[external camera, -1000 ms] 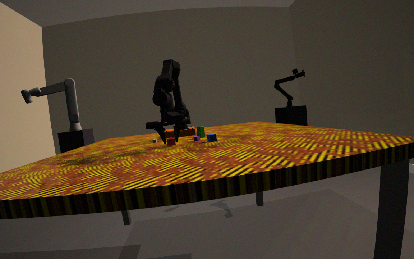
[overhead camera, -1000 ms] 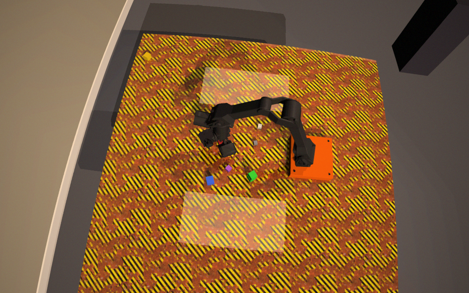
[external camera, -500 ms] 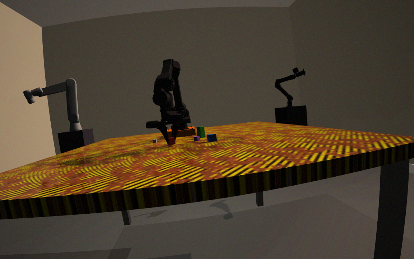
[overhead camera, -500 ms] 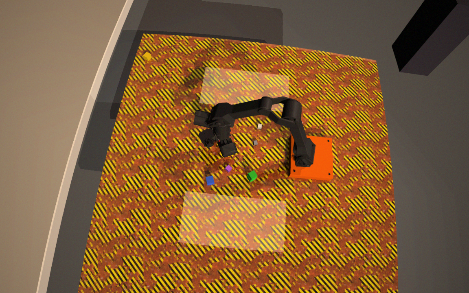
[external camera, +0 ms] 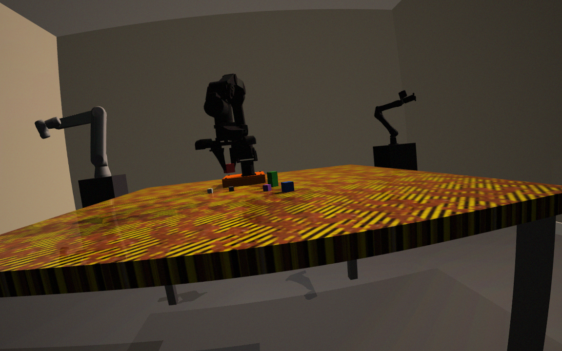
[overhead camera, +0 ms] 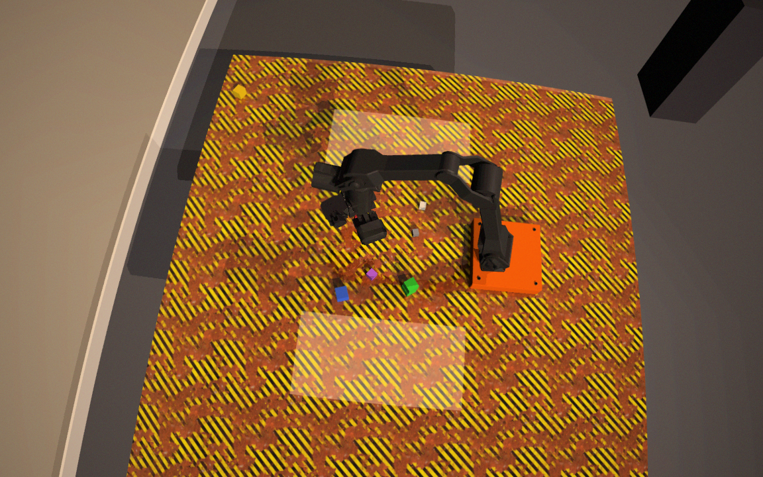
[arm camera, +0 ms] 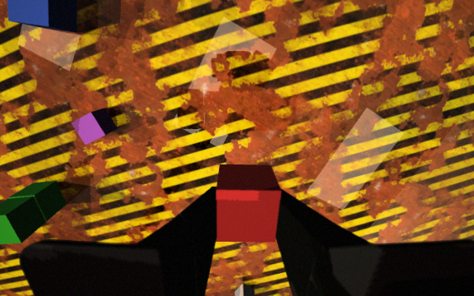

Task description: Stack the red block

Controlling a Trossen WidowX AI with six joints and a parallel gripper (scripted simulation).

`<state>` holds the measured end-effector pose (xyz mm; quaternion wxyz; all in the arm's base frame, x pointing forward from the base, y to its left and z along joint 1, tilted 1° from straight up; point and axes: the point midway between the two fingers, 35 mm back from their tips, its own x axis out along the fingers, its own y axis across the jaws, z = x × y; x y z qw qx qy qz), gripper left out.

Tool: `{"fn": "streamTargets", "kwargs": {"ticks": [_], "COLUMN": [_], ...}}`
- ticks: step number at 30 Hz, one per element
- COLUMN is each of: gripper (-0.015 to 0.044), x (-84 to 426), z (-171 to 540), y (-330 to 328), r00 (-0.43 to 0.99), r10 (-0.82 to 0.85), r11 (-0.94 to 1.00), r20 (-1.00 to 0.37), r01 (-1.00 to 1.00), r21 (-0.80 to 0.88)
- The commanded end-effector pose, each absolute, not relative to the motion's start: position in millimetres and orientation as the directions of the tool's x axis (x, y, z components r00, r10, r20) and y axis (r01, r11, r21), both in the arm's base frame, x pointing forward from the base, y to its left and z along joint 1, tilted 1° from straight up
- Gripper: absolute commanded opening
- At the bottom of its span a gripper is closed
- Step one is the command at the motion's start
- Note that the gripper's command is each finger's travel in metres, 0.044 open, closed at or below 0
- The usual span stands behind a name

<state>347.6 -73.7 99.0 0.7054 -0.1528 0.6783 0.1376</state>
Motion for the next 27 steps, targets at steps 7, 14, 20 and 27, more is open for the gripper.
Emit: {"fn": "streamTargets", "kwargs": {"ticks": [7,14,20,27], "gripper": [0.0,0.0,0.0,0.0], "x": [346.5,346.2,332.0,308.1], "z": [138.7,138.8,141.3,142.6], "y": [-72.9,-72.4,-38.4,1.5], "r00": [0.048,0.048,0.046,0.044], "r10": [-0.011,-0.011,-0.007,-0.003], "r11": [0.916,0.916,0.916,0.917], "r20": [-0.999,-0.999,-0.999,-0.999], "r01": [-0.399,-0.399,-0.399,-0.399], "r21": [-0.029,-0.029,-0.025,-0.02]}}
